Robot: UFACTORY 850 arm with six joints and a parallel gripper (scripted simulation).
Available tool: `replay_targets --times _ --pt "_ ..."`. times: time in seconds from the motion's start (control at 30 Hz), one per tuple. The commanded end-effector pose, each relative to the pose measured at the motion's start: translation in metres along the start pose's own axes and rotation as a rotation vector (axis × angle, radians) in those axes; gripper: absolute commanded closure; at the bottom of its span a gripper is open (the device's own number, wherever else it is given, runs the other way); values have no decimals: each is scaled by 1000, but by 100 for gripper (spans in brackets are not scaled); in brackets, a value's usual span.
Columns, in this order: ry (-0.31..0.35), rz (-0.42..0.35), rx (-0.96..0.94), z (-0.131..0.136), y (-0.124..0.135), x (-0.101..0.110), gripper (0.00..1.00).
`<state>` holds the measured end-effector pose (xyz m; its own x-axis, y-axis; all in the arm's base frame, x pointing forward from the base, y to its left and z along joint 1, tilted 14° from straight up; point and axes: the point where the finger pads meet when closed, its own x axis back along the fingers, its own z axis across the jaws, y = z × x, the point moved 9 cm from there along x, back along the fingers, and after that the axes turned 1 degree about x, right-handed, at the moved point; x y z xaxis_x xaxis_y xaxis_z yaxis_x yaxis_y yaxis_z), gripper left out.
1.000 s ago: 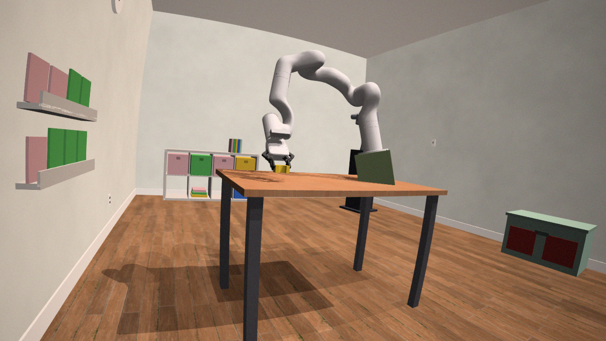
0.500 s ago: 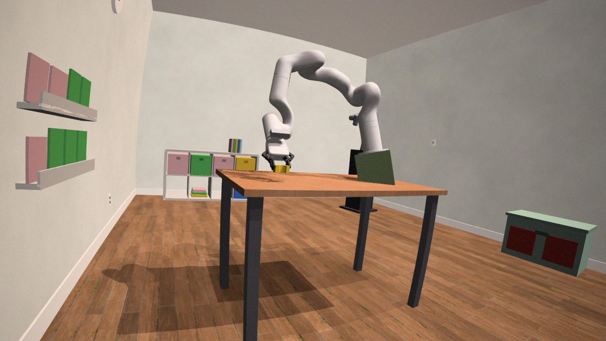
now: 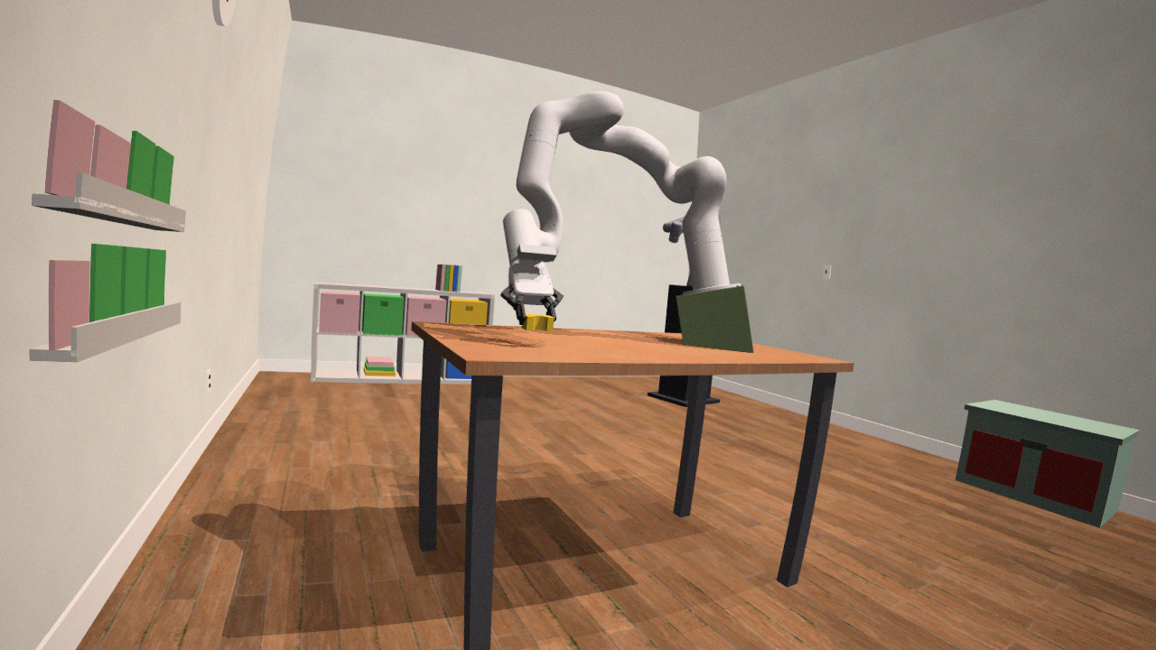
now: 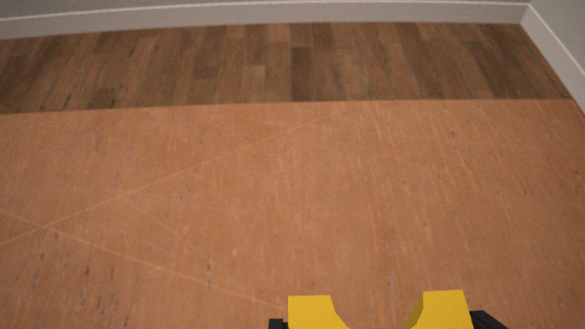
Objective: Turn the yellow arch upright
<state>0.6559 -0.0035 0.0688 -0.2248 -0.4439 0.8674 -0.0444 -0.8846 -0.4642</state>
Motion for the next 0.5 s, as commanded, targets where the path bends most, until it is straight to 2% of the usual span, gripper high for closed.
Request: replay_targets --times 0.0,0.1,0.17,0.47 --pt "-13 -68 -2 1 -8 0 28" --pt "-2 -149 0 2 -17 0 28" --pt "5 -174 1 3 -20 0 28" --pt "6 -179 2 3 -20 0 28"
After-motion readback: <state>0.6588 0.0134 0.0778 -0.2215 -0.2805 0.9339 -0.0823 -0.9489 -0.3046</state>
